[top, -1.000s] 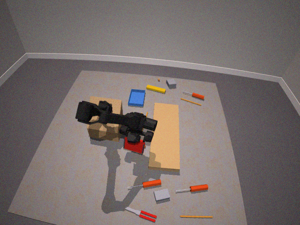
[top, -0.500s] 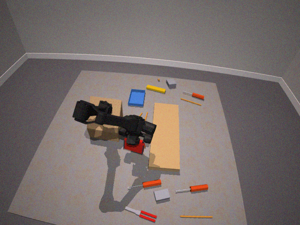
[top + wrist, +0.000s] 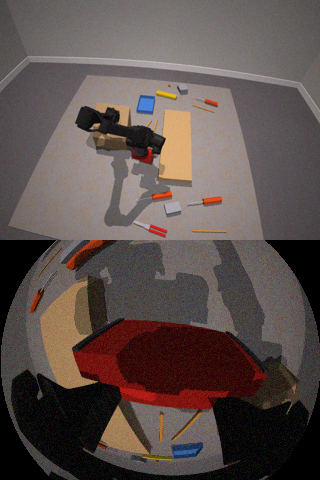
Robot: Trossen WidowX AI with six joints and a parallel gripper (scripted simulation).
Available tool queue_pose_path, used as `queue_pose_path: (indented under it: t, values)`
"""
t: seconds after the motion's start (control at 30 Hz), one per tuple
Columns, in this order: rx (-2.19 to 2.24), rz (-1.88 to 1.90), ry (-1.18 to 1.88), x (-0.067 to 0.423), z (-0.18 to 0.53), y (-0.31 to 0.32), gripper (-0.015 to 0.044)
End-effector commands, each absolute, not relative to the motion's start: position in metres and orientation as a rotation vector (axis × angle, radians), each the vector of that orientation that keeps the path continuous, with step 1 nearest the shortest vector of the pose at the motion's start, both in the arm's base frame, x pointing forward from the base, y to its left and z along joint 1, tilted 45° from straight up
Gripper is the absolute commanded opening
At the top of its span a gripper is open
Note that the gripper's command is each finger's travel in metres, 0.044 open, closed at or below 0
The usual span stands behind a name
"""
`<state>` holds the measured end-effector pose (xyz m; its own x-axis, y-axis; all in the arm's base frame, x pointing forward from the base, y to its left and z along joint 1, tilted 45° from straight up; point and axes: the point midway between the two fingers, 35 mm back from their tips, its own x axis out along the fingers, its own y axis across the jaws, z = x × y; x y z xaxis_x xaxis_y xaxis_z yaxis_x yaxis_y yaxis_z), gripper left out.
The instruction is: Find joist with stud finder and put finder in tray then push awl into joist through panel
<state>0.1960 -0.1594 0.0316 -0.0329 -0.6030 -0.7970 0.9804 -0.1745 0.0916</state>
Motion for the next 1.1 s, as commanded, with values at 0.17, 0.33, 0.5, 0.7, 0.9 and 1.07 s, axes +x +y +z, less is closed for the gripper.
queue_pose_path:
  t: [0.17, 0.33, 0.5, 0.7, 0.9, 1.07]
  values:
    - [0.914, -1.526, 0.64, 0.1978, 0.0351, -0.1606, 0.0]
    - [0.931, -1.517, 0.656, 0.1977, 0.0355, -0.161, 0.0]
    - [0.955, -1.507, 0.681, 0.1974, 0.0355, -0.1619, 0.0]
    - [0.988, -1.491, 0.713, 0.1971, 0.0358, -0.1629, 0.0]
    - [1.022, -1.473, 0.743, 0.1969, 0.0365, -0.164, 0.0]
    - [1.05, -1.456, 0.767, 0.1968, 0.0373, -0.1648, 0.0]
